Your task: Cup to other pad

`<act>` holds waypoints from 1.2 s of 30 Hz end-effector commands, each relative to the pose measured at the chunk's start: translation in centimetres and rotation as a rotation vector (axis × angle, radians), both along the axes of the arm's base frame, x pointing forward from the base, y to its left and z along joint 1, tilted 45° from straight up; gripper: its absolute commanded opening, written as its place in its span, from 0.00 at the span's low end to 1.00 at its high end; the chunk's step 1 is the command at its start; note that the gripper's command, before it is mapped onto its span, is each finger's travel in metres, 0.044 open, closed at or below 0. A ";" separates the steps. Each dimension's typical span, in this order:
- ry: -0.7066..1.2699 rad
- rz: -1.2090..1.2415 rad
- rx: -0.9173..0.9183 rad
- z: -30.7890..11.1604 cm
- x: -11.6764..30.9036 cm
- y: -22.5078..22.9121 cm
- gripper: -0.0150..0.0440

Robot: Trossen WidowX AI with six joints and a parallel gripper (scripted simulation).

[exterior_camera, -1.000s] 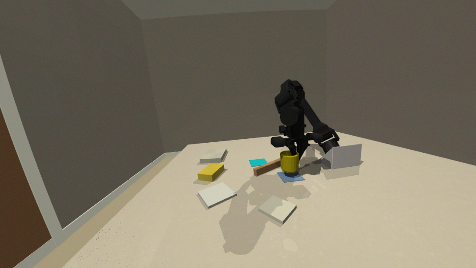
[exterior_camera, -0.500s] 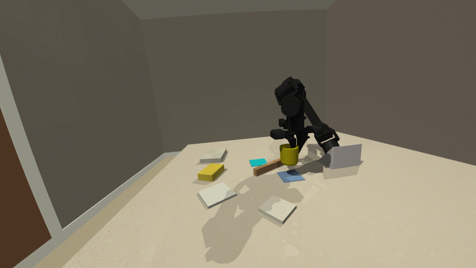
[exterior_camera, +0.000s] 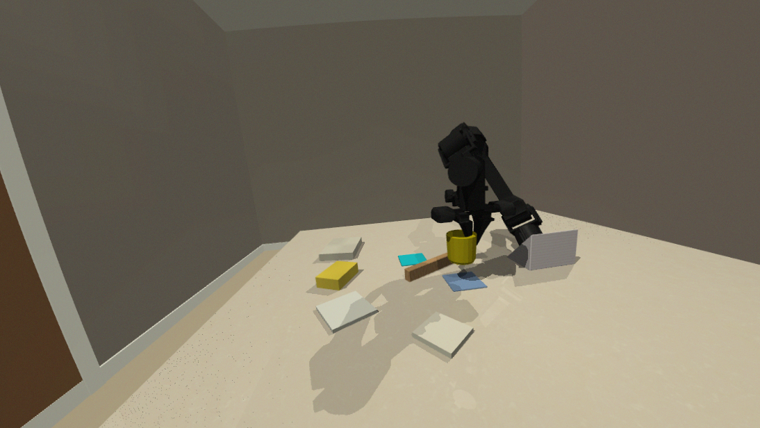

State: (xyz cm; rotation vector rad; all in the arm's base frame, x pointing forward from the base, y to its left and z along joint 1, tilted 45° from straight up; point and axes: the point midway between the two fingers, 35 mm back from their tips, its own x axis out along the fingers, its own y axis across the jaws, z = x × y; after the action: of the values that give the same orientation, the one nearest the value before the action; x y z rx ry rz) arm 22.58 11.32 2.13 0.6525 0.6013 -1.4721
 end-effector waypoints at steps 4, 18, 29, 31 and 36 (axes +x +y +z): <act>-0.001 0.002 0.001 0.9 0.6 -0.8 0.25; -0.003 0.001 0.003 3.3 2.4 -3.3 0.25; -0.004 0.001 0.001 5.3 3.7 -5.3 0.25; -0.004 0.001 0.001 5.6 3.9 -5.7 0.25; -0.004 0.000 0.001 6.5 4.6 -6.6 0.25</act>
State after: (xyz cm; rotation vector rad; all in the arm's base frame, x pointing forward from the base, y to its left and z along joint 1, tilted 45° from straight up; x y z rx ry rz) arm 26.63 5.16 7.99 0.6524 0.6030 -1.4777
